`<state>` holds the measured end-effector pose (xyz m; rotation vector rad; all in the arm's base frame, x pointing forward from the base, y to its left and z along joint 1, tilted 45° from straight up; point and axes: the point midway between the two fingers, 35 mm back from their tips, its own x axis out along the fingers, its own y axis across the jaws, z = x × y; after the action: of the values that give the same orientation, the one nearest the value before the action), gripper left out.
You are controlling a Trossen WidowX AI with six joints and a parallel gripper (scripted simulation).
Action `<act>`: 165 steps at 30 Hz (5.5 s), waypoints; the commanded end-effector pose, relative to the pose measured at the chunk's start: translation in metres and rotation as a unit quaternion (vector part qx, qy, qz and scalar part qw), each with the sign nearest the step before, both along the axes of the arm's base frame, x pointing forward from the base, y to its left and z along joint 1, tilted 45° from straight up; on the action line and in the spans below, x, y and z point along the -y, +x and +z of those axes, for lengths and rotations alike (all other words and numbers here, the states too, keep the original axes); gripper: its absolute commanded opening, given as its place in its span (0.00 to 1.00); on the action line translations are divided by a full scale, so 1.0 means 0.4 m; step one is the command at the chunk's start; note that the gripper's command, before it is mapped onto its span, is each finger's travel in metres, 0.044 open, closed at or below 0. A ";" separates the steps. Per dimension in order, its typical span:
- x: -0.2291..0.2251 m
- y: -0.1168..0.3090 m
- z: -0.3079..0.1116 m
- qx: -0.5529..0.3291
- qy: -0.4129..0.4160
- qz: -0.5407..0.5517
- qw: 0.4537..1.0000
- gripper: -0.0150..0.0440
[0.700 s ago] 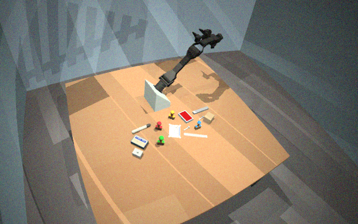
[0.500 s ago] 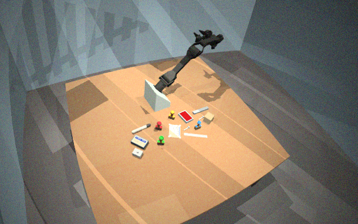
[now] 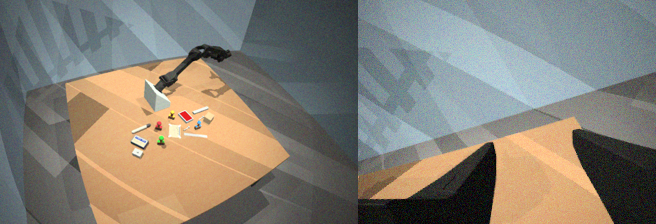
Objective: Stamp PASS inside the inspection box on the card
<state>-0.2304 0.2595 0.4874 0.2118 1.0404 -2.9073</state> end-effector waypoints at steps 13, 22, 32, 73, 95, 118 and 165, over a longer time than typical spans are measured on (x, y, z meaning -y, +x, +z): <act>-0.382 0.464 -0.226 0.036 -0.177 -0.348 0.920 0.64; -0.440 0.778 -0.355 0.022 -0.259 -0.485 0.835 0.64; -0.386 1.117 -0.521 -0.011 -0.352 -0.600 0.718 0.64; 0.666 1.595 -1.343 -0.348 -0.706 -0.608 0.101 0.64; 0.747 1.533 -1.436 -0.394 -0.720 -0.569 0.046 0.64; 0.683 1.519 -1.506 -0.395 -0.720 -0.569 0.047 0.64; 0.652 1.511 -1.538 -0.393 -0.719 -0.571 0.049 0.25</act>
<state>0.3737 -0.0006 -0.1288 0.4397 1.5855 0.7532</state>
